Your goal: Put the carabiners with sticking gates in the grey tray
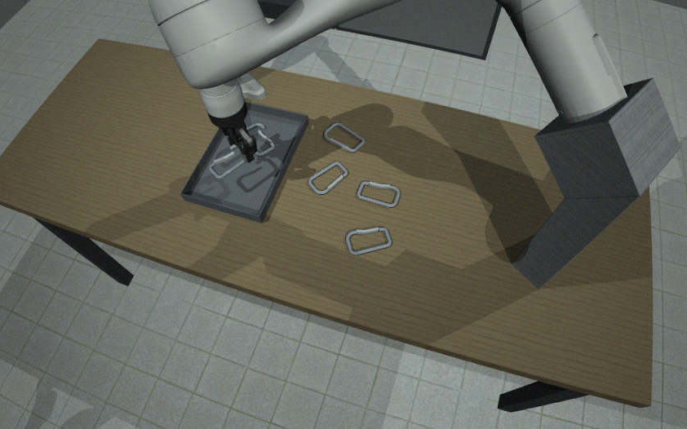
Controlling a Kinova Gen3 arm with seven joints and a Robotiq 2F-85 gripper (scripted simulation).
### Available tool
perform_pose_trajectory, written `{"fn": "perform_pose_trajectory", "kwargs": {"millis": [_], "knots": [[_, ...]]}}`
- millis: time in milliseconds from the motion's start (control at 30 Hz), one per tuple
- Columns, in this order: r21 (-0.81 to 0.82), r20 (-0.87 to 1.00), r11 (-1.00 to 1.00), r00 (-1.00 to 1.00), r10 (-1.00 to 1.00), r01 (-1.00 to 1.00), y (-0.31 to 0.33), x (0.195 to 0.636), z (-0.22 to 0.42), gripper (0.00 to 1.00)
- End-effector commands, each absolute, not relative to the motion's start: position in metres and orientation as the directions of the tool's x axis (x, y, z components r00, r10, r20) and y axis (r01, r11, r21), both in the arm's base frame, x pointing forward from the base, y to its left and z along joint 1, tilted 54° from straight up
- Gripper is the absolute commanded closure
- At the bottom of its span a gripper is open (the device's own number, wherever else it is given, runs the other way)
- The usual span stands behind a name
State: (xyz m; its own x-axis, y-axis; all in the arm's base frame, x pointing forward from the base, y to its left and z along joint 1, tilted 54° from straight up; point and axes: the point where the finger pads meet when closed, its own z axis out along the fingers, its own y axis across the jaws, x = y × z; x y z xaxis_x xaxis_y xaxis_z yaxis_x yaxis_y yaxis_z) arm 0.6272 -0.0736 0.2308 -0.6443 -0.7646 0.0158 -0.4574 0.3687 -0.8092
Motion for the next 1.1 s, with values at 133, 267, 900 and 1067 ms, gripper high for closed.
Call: {"fn": "perform_pose_trajectory", "kwargs": {"millis": [133,267,900,1067], "knots": [[-0.81,0.015,0.368,-0.643,-0.765,-0.457,-0.096,0.653,0.21,1.0],[-0.81,0.015,0.368,-0.643,-0.765,-0.457,-0.096,0.653,0.21,1.0],[-0.81,0.015,0.368,-0.642,-0.766,-0.457,-0.118,0.678,0.19,1.0],[-0.81,0.015,0.368,-0.642,-0.766,-0.457,-0.118,0.678,0.19,1.0]]}}
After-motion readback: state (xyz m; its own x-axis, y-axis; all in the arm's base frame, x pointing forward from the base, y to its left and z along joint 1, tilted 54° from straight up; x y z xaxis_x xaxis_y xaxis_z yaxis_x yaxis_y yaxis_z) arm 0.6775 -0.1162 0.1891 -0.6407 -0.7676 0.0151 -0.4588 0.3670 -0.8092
